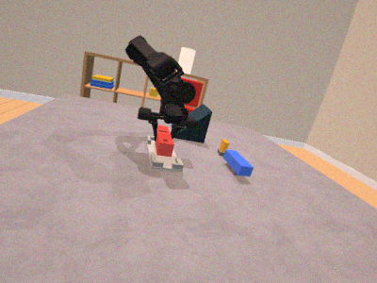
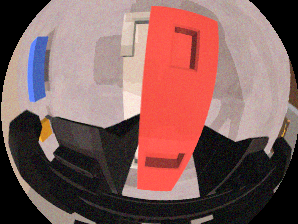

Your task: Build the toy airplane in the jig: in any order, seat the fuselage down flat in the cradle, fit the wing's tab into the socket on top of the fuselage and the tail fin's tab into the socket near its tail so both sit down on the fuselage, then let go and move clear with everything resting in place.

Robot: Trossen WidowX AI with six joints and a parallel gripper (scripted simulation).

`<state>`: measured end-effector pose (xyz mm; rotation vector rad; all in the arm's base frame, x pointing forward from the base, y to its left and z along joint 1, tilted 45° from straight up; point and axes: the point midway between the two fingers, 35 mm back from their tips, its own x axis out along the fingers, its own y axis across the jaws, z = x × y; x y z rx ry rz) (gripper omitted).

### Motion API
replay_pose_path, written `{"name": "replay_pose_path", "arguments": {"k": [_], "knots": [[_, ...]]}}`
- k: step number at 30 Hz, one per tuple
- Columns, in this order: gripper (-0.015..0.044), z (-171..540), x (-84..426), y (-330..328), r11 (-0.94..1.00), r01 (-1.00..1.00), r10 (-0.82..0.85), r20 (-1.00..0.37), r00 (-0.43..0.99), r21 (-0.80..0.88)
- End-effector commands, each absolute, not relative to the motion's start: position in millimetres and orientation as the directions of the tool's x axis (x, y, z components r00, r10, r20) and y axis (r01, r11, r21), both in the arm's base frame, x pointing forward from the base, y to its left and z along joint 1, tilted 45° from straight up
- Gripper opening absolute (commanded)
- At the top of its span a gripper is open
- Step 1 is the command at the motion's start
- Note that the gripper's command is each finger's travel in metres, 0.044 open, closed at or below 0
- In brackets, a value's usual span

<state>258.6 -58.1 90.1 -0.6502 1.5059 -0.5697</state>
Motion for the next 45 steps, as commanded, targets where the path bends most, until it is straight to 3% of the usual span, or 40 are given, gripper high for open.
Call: {"name": "replay_pose_path", "arguments": {"k": [1, 7, 11, 16, 31, 39, 45], "knots": [[0.0197, 86.5, 258.7, -62.4, 0.709, -0.060, -0.704, -0.710, 0.003, -0.703], [0.0211, 84.6, 257.8, -64.2, 0.711, -0.054, -0.703, -0.711, -0.003, -0.702], [0.0184, 84.6, 257.8, -64.2, 0.711, -0.054, -0.703, -0.711, -0.003, -0.702], [0.0053, 84.6, 257.8, -64.2, 0.711, -0.054, -0.703, -0.711, -0.003, -0.702], [0.0440, 84.6, 257.8, -64.2, 0.711, -0.054, -0.703, -0.711, -0.003, -0.702], [0.0440, 86.2, 258.3, -62.4, 0.711, -0.056, -0.702, -0.712, -0.003, -0.701], [0.0440, 142.6, 260.6, -3.7, 0.705, -0.122, -0.703, -0.712, 0.010, -0.698]]}}
